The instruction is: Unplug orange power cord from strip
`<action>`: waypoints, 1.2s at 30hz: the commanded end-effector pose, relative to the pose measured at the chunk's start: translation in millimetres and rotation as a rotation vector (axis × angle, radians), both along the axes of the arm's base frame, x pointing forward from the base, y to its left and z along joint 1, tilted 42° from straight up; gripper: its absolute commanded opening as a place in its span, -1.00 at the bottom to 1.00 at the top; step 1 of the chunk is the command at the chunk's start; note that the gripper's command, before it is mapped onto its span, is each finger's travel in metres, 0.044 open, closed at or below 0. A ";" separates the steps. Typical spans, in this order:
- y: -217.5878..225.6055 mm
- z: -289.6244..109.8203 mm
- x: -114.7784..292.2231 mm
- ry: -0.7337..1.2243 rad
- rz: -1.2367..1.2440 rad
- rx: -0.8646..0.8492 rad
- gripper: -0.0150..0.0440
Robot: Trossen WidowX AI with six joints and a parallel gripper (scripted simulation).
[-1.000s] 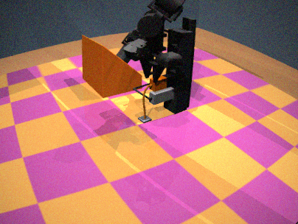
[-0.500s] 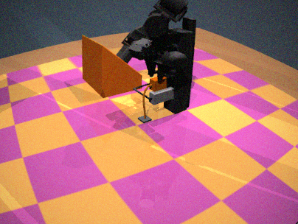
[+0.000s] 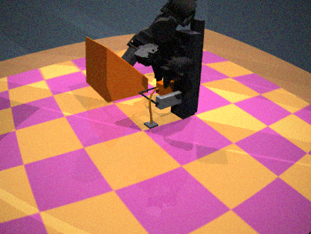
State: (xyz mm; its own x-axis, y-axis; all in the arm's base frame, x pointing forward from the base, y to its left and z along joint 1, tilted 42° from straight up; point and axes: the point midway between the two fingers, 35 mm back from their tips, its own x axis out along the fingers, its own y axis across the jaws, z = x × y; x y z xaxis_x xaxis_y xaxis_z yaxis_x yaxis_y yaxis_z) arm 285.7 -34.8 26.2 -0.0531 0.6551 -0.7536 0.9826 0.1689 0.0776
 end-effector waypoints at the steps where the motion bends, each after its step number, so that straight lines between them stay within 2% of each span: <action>1: -0.3 0.3 0.1 0.000 0.000 0.000 -0.35; 8: -0.5 0.1 0.2 0.000 0.000 0.000 -0.49; 36: -33.6 -24.0 9.5 0.000 -0.003 -0.004 -0.49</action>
